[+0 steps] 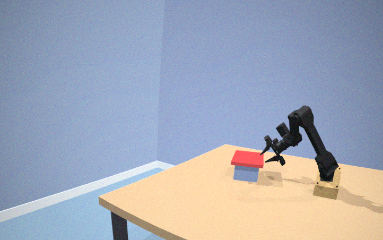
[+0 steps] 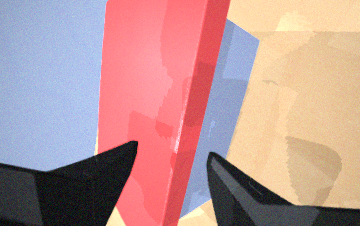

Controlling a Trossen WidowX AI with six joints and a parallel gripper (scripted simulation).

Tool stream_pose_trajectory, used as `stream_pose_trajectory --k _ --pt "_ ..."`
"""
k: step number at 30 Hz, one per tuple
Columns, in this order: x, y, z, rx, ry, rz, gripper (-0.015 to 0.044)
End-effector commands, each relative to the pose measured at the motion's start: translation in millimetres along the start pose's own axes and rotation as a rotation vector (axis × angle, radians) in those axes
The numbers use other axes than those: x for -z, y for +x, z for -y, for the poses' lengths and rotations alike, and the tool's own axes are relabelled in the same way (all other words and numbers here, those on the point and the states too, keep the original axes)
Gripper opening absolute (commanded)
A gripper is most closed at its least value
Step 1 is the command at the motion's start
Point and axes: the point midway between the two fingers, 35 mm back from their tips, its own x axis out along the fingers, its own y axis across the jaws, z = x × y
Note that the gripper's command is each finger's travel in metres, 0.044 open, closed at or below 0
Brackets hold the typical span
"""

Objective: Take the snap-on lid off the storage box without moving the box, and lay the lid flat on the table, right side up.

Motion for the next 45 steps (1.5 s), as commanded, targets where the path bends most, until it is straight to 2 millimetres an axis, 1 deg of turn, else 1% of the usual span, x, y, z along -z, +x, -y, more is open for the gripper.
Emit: stream_pose_trajectory --k 1,3,6,16,19,20,45 --pt "2.7 7.5 4.0 -0.001 0.015 -0.002 0.0235" --pt "3.2 8.5 3.9 -0.002 0.016 -0.003 0.0235" --pt "3.2 8.5 3.9 -0.002 0.016 -0.003 0.0156" --pt "3.2 8.5 3.9 -0.002 0.016 -0.003 0.0090" --pt "3.2 8.5 3.9 -0.002 0.016 -0.003 0.0011" --pt "3.2 8.5 3.9 -0.002 0.016 -0.003 0.0000" --pt "3.5 5.0 -0.8 -0.003 0.011 -0.006 0.0000"
